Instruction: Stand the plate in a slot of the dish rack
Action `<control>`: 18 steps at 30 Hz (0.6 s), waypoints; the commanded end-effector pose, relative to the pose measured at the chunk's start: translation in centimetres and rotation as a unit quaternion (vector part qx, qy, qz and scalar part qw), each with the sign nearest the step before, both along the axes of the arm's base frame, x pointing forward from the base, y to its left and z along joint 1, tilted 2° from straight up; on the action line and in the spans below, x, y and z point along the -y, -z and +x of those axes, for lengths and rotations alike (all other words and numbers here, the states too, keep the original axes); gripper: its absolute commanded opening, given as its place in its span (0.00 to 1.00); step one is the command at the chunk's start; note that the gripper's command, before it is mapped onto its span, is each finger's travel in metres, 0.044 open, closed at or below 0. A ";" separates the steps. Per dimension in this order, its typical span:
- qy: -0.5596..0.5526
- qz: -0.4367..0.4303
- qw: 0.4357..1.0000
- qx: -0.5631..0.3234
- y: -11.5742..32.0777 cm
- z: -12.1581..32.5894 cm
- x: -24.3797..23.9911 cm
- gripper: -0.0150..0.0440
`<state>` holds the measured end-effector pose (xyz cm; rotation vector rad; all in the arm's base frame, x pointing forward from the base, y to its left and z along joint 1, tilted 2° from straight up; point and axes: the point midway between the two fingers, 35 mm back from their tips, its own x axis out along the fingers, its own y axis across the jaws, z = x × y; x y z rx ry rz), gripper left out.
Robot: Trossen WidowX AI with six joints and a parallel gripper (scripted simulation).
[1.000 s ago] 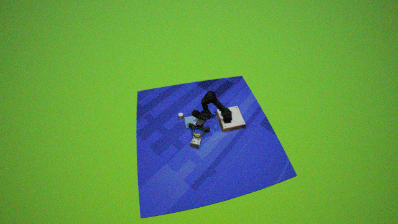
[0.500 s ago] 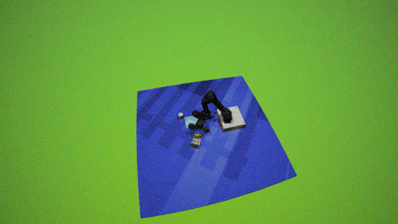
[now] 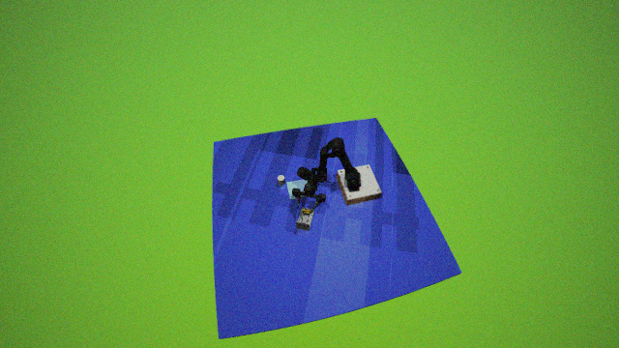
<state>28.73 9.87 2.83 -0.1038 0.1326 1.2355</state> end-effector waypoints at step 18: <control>0.056 -0.025 0.996 -0.070 -8.2 2.1 1.1 0.93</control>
